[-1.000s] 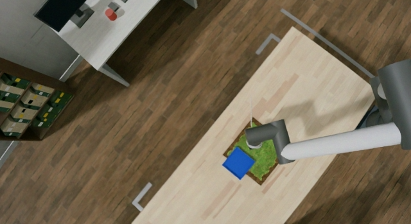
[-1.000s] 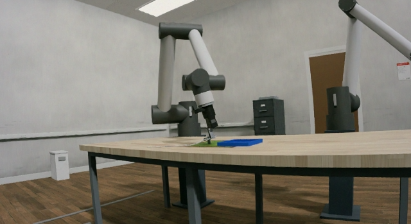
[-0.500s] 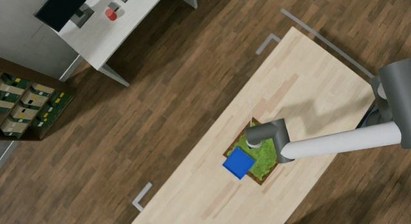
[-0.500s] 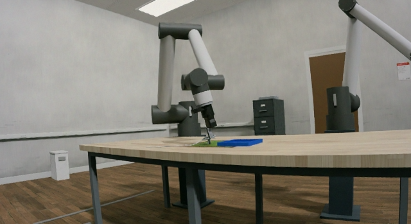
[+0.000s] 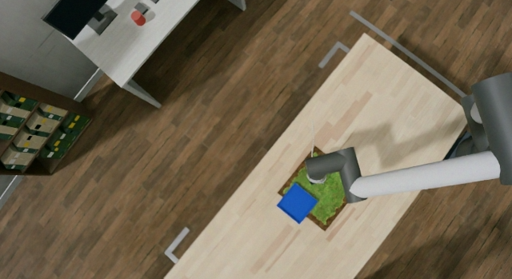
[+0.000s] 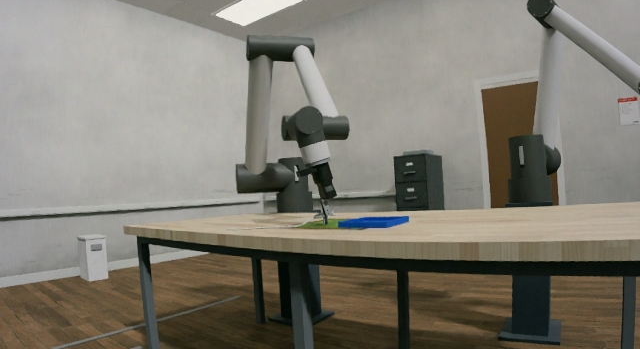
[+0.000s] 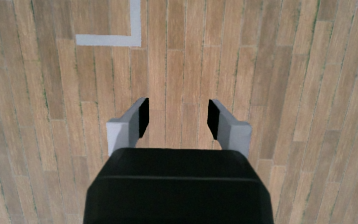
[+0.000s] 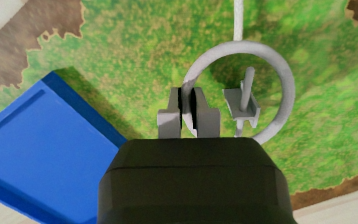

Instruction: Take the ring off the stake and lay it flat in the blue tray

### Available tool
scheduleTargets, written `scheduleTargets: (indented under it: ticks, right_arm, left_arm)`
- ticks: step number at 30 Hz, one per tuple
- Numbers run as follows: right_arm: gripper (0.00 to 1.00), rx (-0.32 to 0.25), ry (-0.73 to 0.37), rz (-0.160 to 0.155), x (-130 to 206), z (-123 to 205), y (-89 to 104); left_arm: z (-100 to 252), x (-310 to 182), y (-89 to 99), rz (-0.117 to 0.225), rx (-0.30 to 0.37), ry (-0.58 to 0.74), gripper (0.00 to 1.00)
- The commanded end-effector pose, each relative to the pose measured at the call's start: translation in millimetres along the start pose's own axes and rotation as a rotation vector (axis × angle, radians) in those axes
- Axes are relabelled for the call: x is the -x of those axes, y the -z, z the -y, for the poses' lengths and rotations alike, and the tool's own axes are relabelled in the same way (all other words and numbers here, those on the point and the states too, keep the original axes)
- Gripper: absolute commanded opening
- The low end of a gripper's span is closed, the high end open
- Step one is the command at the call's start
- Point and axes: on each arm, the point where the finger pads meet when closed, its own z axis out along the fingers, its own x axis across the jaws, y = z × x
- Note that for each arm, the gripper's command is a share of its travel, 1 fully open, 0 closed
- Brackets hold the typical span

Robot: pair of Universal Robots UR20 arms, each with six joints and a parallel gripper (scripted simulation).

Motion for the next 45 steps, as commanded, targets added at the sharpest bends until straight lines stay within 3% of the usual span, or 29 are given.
scheduleTargets:
  ticks: [1,7,18,29,45]
  right_arm:
    - [0.00,-0.036,0.005,0.008,2.8,-7.7,9.2]
    - [0.00,-0.096,0.004,0.006,1.0,-8.4,8.1]
    - [0.00,-0.118,-0.004,0.005,2.2,0.8,5.3]
    - [0.00,-0.267,0.004,0.007,0.6,-10.8,9.7]
    - [0.00,-0.275,-0.002,0.012,5.1,-7.5,26.4]
  left_arm:
    - [-2.4,-0.5,1.2,0.001,0.002,0.000,1.00]
    - [-2.4,-0.5,1.2,0.001,0.002,0.000,1.00]
    - [-2.4,-0.5,1.2,0.001,0.002,0.000,1.00]
    - [-2.4,-0.5,1.2,0.001,0.002,0.000,1.00]
    - [-2.4,-0.5,1.2,0.001,0.002,0.000,1.00]
